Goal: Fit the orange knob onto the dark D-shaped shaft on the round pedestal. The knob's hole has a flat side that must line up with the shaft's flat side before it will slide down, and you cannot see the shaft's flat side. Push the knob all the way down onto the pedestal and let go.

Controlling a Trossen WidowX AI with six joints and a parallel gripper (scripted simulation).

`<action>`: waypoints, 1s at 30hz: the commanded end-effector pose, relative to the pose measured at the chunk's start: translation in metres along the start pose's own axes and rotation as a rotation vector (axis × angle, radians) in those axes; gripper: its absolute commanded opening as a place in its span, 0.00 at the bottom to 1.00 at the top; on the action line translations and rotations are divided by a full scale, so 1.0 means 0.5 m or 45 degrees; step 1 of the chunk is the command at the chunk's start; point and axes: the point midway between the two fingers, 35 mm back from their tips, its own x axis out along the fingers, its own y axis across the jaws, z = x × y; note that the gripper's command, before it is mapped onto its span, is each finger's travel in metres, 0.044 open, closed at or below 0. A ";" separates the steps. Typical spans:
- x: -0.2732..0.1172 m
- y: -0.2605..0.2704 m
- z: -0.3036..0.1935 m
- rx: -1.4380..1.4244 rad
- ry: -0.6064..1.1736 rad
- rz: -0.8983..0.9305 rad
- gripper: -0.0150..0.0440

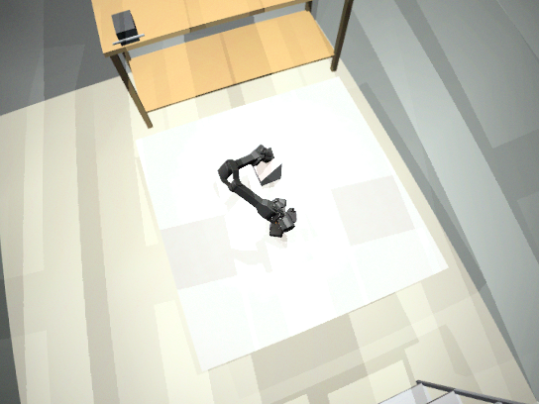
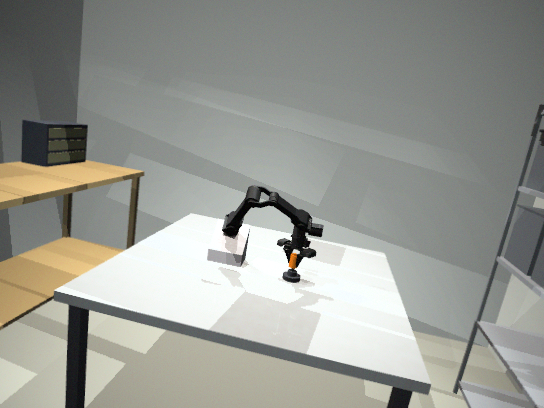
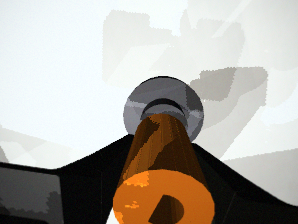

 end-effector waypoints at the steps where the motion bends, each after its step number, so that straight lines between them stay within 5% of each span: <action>1: 0.001 -0.002 0.001 -0.006 0.002 -0.005 0.25; 30: -0.004 -0.004 0.001 -0.273 0.002 -0.005 0.25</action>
